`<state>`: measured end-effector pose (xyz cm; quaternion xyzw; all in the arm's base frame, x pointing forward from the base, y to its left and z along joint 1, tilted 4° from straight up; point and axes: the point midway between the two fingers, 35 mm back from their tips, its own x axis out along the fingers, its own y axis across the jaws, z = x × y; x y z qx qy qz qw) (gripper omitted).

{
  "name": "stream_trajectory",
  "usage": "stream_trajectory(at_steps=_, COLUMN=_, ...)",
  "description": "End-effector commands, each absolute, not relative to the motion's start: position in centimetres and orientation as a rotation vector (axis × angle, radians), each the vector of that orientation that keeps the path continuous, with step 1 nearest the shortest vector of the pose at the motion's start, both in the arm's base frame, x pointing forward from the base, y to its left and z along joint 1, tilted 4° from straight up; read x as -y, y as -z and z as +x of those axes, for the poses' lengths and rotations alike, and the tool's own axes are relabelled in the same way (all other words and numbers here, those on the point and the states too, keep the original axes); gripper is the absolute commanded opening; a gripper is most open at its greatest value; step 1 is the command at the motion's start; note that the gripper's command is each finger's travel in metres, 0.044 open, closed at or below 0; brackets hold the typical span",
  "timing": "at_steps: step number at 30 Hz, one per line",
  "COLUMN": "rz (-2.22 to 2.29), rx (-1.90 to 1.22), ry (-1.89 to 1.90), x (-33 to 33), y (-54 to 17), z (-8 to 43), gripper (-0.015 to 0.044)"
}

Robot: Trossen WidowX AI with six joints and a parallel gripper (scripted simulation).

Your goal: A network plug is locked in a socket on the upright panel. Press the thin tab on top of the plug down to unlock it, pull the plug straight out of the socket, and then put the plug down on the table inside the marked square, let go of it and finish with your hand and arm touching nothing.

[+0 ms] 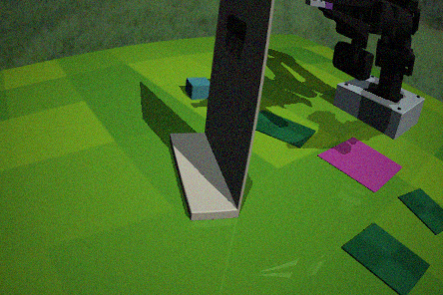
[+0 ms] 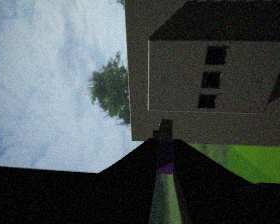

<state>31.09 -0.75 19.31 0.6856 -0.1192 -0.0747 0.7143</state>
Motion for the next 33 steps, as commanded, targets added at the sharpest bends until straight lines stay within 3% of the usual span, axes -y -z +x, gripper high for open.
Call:
stream_trajectory(at_steps=1, rz=1.515, rx=0.268, ry=0.166, x=0.7, y=-19.9, z=30.8, gripper=0.0000)
stream_trajectory(at_steps=10, rz=1.504, rx=0.253, ry=0.171, x=0.6, y=-20.3, z=30.4, gripper=0.0000)
stream_trajectory(at_steps=33, rz=1.210, rx=-0.293, ry=0.274, x=-1.0, y=-13.1, z=30.3, gripper=0.0000)
